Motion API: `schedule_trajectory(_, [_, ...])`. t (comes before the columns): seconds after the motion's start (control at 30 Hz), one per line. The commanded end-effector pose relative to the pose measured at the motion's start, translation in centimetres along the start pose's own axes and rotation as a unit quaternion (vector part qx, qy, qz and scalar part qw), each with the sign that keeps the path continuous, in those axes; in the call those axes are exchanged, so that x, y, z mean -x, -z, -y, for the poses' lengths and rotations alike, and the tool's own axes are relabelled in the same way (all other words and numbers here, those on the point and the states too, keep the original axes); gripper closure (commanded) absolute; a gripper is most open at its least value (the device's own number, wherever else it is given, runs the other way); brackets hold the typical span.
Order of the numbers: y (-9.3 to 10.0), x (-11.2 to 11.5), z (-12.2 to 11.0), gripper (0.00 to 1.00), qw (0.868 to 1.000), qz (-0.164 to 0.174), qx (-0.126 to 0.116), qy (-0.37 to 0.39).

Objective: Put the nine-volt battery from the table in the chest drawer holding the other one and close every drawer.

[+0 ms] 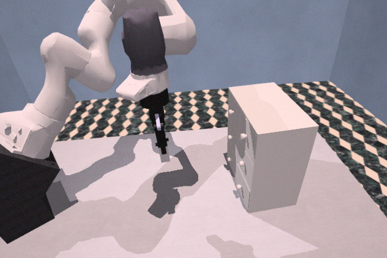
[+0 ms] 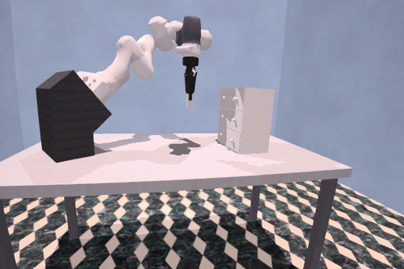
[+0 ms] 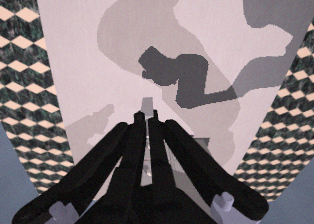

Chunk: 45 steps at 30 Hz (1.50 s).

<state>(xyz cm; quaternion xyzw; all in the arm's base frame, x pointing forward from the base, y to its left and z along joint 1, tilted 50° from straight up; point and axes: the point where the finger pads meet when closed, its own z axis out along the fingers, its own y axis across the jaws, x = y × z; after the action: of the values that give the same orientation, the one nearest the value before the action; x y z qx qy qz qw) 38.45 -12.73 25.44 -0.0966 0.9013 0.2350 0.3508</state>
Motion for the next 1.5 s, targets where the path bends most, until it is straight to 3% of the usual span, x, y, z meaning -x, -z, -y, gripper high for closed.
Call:
schedule_trajectory(0.0, [-0.04, -0.05, -0.23, 1.00, 1.000, -0.004, 0.004, -0.028])
schedule_trajectory(0.83, [-0.04, -0.05, -0.23, 1.00, 1.000, -0.004, 0.004, -0.028])
schedule_trajectory(0.87, [-0.04, -0.08, -0.17, 0.00, 1.000, -0.003, 0.003, -0.024])
schedule_trajectory(1.47, [-0.04, -0.08, -0.17, 0.00, 1.000, -0.003, 0.003, -0.024])
